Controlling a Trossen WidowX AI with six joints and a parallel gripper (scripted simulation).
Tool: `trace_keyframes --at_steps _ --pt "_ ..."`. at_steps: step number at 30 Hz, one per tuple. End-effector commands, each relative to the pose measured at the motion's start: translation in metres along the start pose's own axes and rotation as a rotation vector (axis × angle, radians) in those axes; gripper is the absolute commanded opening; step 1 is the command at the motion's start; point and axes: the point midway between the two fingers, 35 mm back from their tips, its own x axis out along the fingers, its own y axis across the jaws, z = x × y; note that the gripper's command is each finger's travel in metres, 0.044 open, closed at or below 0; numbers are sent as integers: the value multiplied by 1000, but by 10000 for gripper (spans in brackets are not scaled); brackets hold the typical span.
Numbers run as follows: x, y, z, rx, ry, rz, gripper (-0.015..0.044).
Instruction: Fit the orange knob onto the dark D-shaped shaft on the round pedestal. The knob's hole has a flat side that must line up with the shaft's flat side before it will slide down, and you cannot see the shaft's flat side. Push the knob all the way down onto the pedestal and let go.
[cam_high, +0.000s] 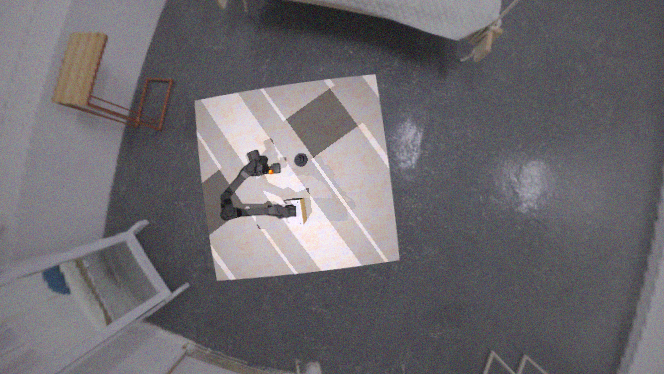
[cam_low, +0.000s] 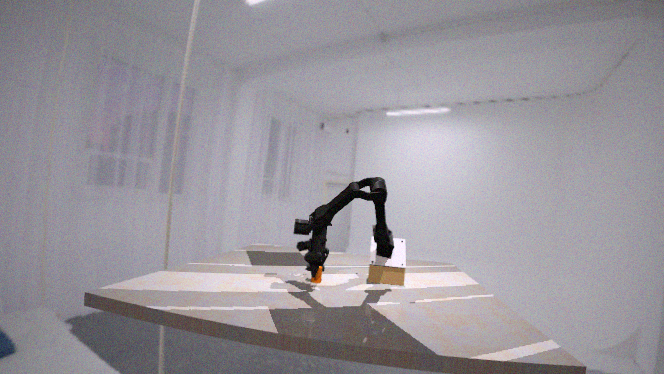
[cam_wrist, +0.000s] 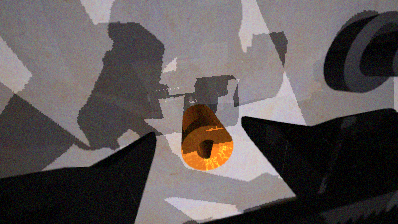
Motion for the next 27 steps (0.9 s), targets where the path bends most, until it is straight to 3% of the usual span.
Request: trace_keyframes --at_steps 1,10,19,27 --pt "8 -2 -1 10 5 -5 440" --pt "20 -2 -3 10 5 -2 440" --pt "20 -2 -3 10 5 -2 204" --pt "20 -2 -3 10 5 -2 150"
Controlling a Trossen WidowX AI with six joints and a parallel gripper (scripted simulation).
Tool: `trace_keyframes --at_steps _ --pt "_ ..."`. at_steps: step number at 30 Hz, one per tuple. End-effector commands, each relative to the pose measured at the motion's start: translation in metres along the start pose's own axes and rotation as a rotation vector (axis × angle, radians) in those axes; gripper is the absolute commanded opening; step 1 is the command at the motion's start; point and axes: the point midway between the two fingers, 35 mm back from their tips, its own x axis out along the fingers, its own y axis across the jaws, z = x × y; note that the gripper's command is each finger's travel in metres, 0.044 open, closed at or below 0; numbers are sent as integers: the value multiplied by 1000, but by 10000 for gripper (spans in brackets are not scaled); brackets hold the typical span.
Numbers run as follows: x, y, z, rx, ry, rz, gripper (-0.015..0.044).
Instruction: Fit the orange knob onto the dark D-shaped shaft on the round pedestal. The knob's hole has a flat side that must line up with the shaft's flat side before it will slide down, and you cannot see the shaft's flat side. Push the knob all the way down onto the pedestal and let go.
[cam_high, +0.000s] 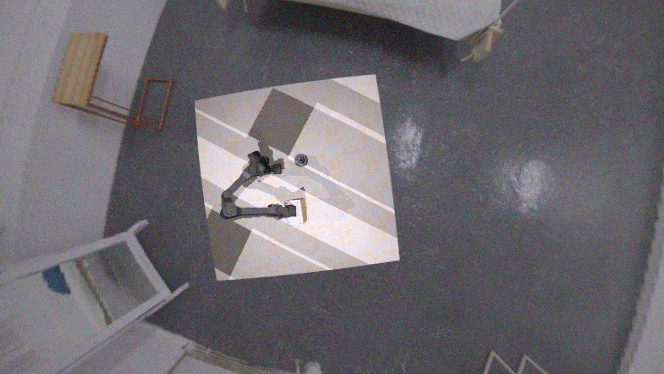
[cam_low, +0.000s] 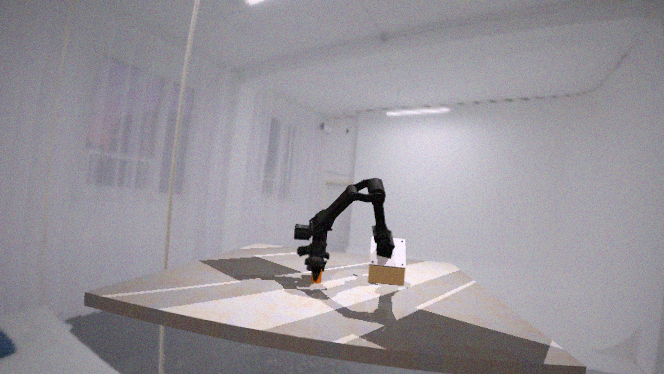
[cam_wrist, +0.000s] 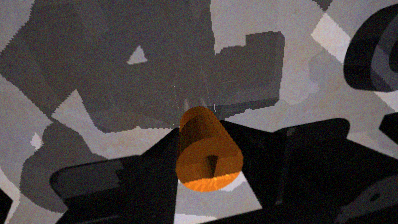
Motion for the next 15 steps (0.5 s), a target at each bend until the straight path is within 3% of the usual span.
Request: trace_keyframes --at_steps 1,6,15 --pt "0 0 0 4 0 -2 124" --pt "-20 -3 5 4 -2 -12 0" --pt "-74 -7 7 4 -1 -23 0"
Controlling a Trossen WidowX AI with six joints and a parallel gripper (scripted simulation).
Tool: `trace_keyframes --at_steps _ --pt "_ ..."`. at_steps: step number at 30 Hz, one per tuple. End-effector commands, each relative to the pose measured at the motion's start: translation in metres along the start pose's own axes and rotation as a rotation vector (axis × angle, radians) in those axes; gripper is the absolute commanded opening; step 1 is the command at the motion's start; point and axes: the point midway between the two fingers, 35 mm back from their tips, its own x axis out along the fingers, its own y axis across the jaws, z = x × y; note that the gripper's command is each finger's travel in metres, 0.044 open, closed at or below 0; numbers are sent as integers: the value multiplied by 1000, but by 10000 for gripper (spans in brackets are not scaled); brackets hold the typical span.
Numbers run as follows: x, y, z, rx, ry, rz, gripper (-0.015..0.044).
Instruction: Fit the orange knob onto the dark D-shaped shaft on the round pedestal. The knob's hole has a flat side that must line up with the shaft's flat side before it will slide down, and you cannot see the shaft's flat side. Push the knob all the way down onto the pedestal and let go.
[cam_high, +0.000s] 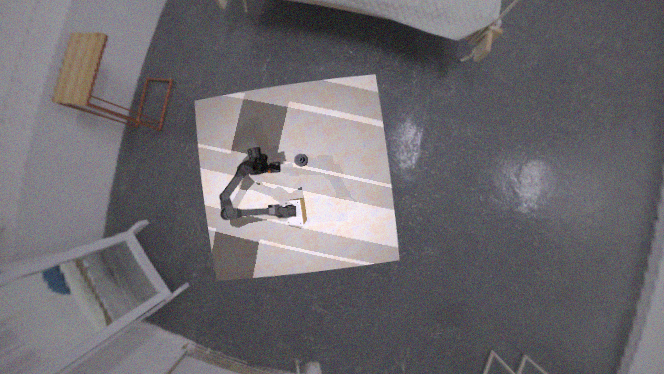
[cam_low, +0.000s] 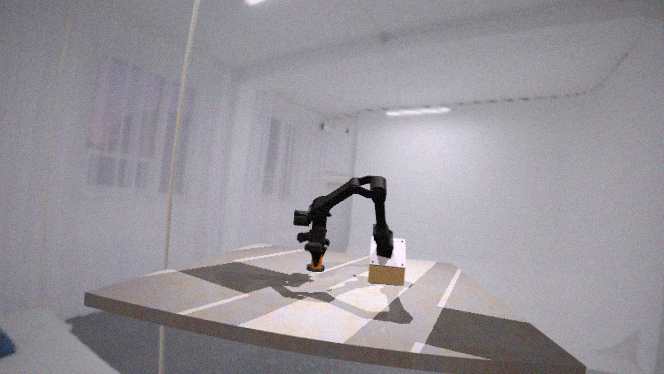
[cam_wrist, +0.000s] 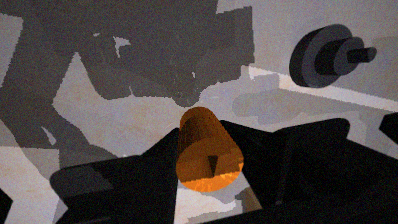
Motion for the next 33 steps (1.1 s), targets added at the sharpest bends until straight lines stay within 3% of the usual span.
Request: trace_keyframes --at_steps 1,11,33 --pt "-26 1 0 -10 -12 1 0" --pt "-84 2 -12 -8 -10 15 0" --pt "-78 -43 12 -2 -13 6 0"
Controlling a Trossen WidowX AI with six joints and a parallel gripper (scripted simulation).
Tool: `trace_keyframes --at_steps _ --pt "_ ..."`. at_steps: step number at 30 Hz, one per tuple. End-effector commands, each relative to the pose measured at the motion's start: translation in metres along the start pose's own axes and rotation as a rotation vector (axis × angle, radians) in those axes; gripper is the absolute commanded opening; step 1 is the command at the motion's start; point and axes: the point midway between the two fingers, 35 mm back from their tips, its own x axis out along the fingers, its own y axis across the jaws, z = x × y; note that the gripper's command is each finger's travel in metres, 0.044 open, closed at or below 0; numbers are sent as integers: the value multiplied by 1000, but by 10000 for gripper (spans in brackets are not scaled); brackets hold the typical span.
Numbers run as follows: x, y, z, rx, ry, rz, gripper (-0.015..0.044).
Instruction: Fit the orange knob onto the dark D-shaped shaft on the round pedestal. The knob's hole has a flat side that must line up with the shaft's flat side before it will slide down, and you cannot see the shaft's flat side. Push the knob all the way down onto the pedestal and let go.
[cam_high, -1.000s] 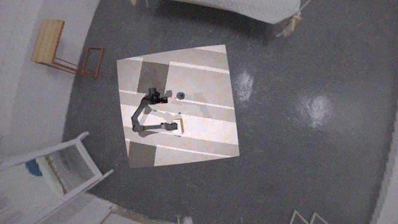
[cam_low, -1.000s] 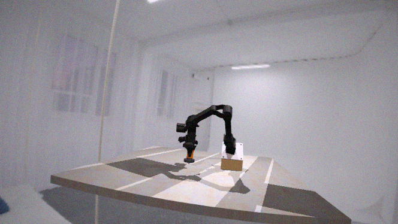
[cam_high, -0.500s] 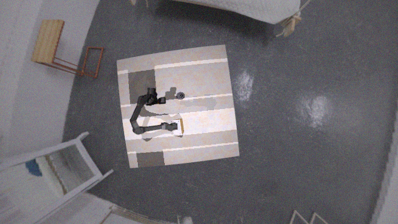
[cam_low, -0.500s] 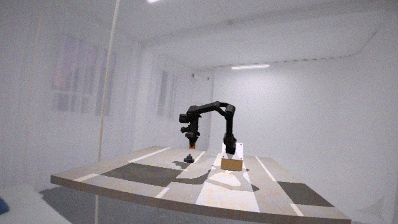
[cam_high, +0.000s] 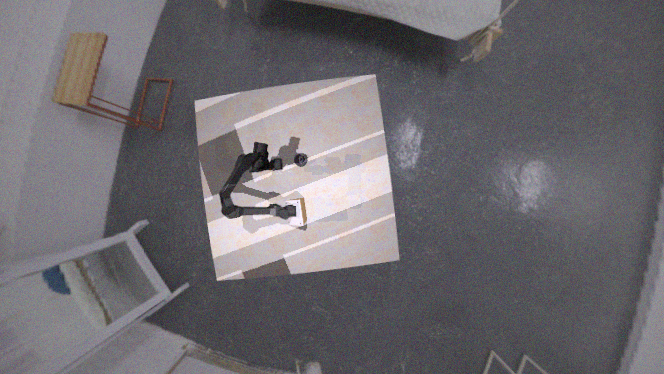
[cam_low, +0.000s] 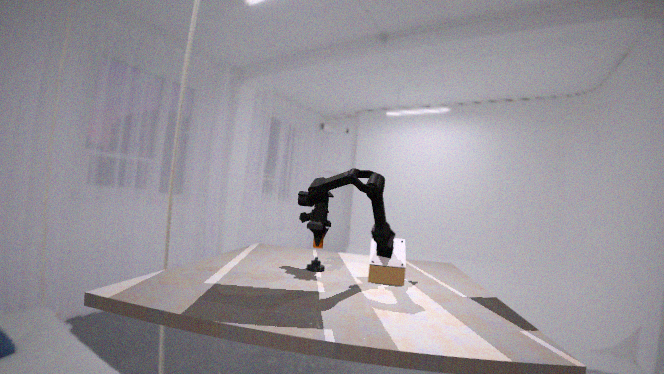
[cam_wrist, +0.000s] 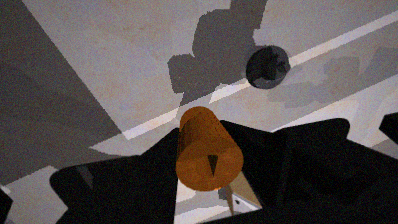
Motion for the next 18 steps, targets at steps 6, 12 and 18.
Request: trace_keyframes --at_steps 6,12,18 --pt "4 -26 14 -4 -7 -9 0" --pt "7 -43 21 -5 -8 -10 0" --pt "12 -60 27 -6 -8 -11 0"
